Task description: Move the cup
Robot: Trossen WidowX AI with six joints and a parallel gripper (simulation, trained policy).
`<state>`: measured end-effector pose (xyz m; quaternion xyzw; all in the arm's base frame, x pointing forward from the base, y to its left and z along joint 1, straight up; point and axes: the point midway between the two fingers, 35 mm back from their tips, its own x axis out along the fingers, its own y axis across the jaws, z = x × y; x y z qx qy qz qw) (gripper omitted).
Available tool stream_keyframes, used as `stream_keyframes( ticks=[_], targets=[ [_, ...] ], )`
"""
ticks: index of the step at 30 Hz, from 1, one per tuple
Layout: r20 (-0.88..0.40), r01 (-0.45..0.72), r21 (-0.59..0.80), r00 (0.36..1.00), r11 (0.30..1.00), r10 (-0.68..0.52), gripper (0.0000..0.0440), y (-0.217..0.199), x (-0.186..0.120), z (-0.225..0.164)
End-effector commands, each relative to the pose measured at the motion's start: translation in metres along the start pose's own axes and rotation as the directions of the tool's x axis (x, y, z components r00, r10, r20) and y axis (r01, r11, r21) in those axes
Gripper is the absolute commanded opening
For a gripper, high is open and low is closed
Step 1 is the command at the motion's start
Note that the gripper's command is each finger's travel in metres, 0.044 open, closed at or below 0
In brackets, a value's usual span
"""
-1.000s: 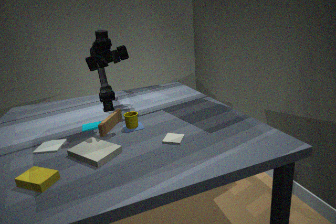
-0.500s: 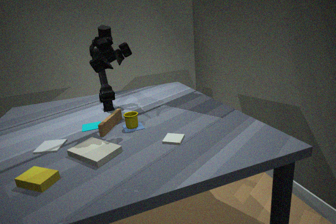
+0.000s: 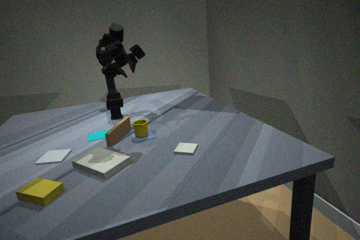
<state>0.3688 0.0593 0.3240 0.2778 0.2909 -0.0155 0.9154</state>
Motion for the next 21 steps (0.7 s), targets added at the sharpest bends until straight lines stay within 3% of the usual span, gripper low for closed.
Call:
stream_keyframes(
  ticks=[1, 21],
  targets=[
    [-0.033, 0.005, 0.041, 0.999, 0.999, -0.004, 0.0155, 0.005, 0.001, -0.002],
    [-0.273, 0.208, 0.226, 0.951, 0.952, -0.142, 0.0142, 0.007, 0.018, -0.032]
  ],
)
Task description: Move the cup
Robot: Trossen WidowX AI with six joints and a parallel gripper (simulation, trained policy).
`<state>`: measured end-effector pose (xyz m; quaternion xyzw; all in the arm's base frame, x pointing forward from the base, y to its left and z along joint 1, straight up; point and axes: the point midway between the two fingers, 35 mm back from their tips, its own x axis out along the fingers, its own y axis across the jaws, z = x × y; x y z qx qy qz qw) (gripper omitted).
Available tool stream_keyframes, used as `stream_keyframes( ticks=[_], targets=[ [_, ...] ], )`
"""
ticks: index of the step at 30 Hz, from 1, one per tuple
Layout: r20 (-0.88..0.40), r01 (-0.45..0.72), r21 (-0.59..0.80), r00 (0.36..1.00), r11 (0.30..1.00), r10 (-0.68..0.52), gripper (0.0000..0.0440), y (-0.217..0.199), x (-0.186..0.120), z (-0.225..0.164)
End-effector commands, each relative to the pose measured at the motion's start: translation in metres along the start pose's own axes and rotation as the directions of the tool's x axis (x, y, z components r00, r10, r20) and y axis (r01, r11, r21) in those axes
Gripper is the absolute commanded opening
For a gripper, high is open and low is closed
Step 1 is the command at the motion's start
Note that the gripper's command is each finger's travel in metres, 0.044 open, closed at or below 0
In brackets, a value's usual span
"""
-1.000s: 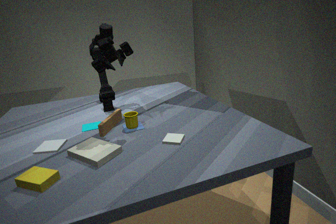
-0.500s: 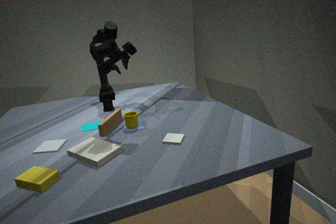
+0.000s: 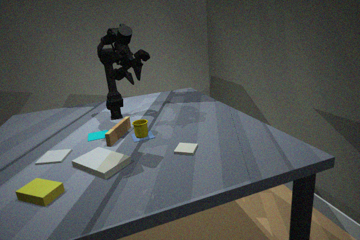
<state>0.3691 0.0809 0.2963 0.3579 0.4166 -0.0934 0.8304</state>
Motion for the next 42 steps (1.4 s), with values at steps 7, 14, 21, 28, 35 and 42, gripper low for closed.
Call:
stream_keyframes(
  ticks=[7, 14, 21, 28, 35, 42],
  targets=[
    [-0.082, 0.104, 0.058, 0.992, 0.993, -0.099, 0.0149, -0.007, 0.013, -0.011],
    [-0.146, 0.208, 0.073, 0.97, 0.975, -0.196, 0.0155, -0.019, 0.026, -0.021],
    [-0.208, 0.313, 0.067, 0.933, 0.948, -0.293, 0.016, -0.034, 0.039, -0.032],
    [-0.265, 0.414, 0.046, 0.883, 0.909, -0.388, 0.017, -0.049, 0.05, -0.044],
    [-0.314, 0.508, 0.022, 0.821, 0.861, -0.477, 0.0177, -0.065, 0.061, -0.055],
    [-0.344, 0.583, 0.007, 0.764, 0.812, -0.546, 0.0182, -0.08, 0.074, -0.066]
  ],
)
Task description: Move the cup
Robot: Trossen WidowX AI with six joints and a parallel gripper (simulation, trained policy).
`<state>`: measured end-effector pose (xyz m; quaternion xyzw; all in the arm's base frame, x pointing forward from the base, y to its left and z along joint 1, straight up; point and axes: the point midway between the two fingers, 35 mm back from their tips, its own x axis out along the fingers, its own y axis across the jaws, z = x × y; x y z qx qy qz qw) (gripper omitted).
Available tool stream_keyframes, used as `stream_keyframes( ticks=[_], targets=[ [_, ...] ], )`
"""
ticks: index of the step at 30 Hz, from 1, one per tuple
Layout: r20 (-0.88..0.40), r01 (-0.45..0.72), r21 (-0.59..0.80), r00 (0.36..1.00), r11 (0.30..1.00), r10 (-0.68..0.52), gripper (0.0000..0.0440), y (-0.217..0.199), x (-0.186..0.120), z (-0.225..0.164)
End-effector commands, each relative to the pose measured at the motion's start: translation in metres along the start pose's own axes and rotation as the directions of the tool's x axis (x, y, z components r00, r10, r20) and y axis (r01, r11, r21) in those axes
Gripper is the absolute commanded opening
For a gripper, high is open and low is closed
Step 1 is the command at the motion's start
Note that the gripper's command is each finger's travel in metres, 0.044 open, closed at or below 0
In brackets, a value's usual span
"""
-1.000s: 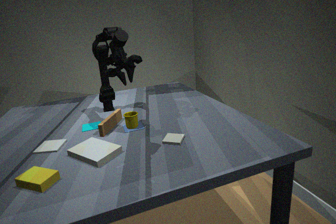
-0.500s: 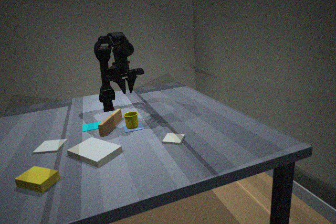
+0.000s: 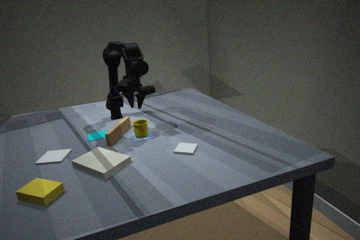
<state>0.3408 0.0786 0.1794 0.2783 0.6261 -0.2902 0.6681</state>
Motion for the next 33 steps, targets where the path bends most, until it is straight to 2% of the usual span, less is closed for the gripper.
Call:
stream_keyframes(
  ticks=[1, 17, 29, 31, 33],
  targets=[
    [-0.007, 0.039, 0.012, 0.999, 0.999, -0.039, 0.0182, -0.004, 0.01, -0.001],
    [-0.035, 0.154, 0.035, 0.988, 0.987, -0.153, 0.0197, -0.011, 0.064, -0.003],
    [-0.056, 0.193, -0.018, 0.979, 0.981, -0.194, 0.0197, -0.018, 0.108, -0.006],
    [-0.056, 0.194, -0.031, 0.979, 0.981, -0.195, 0.0167, -0.019, 0.113, -0.006],
    [-0.054, 0.195, -0.044, 0.979, 0.98, -0.197, 0.0117, -0.02, 0.116, -0.006]
  ],
)
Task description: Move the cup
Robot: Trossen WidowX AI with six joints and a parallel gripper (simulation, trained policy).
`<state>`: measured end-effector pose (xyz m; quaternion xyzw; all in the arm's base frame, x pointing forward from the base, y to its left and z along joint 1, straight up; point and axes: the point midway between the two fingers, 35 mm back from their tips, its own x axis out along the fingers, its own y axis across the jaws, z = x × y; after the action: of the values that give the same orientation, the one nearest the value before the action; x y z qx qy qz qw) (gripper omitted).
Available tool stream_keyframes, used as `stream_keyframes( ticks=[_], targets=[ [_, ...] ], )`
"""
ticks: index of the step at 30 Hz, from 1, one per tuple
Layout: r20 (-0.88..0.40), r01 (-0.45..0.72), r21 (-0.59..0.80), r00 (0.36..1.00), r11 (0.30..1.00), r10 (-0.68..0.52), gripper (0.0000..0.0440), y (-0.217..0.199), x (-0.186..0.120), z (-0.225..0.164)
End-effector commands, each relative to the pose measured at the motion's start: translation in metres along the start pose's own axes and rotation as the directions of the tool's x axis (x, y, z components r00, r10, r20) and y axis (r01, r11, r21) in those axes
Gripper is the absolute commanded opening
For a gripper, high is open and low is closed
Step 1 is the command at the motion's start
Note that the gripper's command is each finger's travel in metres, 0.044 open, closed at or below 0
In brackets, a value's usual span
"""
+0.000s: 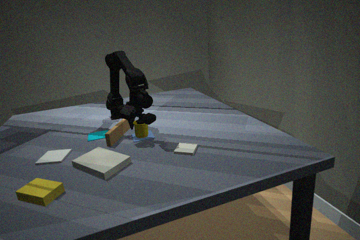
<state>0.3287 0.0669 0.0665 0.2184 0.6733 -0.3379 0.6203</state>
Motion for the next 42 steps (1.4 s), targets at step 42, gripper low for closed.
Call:
stream_keyframes(
  ticks=[42],
  targets=[
    [0.07, -0.144, 0.21, 0.989, 0.967, 0.132, 0.0, -0.073, -0.079, 0.037]
  ],
)
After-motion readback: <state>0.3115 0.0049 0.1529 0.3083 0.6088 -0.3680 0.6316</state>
